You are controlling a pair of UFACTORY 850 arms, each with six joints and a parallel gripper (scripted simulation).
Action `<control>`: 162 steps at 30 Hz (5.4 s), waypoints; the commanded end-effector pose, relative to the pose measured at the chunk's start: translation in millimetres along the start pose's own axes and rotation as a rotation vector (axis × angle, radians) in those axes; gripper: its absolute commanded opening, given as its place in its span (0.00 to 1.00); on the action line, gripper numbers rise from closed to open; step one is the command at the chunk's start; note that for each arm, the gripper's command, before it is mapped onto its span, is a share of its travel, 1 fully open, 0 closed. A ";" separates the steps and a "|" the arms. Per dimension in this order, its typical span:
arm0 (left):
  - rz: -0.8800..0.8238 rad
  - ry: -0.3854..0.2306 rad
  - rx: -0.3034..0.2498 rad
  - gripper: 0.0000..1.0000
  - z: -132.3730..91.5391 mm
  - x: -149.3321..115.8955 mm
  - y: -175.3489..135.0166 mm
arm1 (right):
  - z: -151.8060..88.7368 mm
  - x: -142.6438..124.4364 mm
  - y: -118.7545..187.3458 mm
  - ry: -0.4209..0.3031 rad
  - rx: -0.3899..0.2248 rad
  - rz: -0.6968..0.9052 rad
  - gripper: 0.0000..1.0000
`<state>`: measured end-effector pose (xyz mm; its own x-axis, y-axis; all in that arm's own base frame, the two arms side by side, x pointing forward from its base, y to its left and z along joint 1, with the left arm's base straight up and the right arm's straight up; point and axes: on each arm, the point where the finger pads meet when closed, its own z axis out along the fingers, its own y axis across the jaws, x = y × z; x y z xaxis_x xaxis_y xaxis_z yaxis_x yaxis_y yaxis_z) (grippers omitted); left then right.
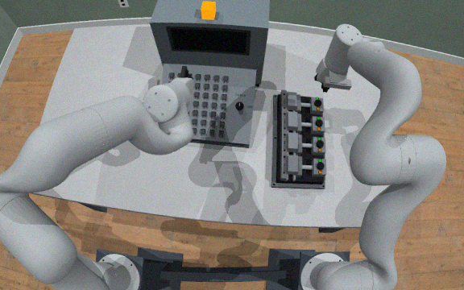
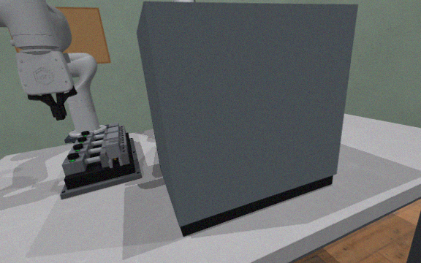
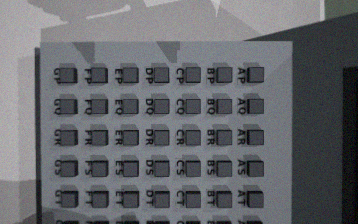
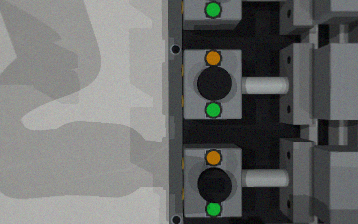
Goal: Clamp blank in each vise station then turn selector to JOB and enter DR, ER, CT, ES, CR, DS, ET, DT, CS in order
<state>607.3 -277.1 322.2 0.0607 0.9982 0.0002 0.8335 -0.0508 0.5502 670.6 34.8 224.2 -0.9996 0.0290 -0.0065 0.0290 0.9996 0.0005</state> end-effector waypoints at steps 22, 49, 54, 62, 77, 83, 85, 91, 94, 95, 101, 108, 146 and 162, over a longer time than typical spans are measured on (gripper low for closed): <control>-0.001 -0.001 -0.002 1.00 -0.7 -0.3 1.1 | -24.5 5.5 0.1 0.004 0.000 0.065 0.00; -0.001 -0.001 -0.002 1.00 -0.7 -0.3 1.1 | -87.1 52.2 1.4 0.004 0.002 0.699 0.00; -0.001 -0.001 -0.002 1.00 -0.7 -0.3 1.1 | -102.6 66.2 1.5 0.004 0.002 0.872 0.00; -0.001 -0.001 -0.002 1.00 -0.7 -0.3 1.1 | -119.5 83.1 1.5 0.004 0.002 1.072 0.00; -0.001 -0.001 -0.002 1.00 -0.7 -0.3 1.1 | -145.9 113.3 1.2 0.004 0.003 1.413 0.00; -0.001 -0.001 -0.002 1.00 -0.7 -0.3 1.1 | -152.6 121.7 1.0 0.004 0.003 1.505 0.00; -0.001 -0.001 -0.002 1.00 -0.7 -0.3 1.1 | -154.1 123.6 1.0 0.004 0.003 1.526 0.00; -0.001 -0.001 -0.002 1.00 -0.7 -0.3 1.1 | -156.0 126.2 0.9 0.004 0.003 1.555 0.00; -0.001 -0.001 -0.002 1.00 -0.7 -0.3 1.1 | -156.8 127.3 0.9 0.004 0.003 1.565 0.00; -0.001 -0.001 -0.002 1.00 -0.7 -0.3 1.1 | -156.9 127.4 0.9 0.004 0.003 1.567 0.00; -0.001 -0.001 -0.002 1.00 -0.7 -0.3 1.1 | -157.1 127.7 0.9 0.003 0.003 1.570 0.00; -0.001 -0.001 -0.002 1.00 -0.7 -0.3 1.1 | -157.1 127.7 0.9 0.003 0.003 1.570 0.00; 1.540 -0.002 -0.005 0.58 133.3 -160.4 -49.7 | -157.1 127.7 0.9 0.004 0.003 1.570 1.00; 1.570 -0.002 0.000 0.58 133.3 -160.4 -49.7 | -157.1 127.7 0.9 0.004 0.003 1.570 1.00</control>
<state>628.5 -438.7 182.0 0.8313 -0.0491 0.5536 -0.0616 -0.9981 0.0039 541.3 39.3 379.4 0.0286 0.9996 0.0005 0.9996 -0.0286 0.0000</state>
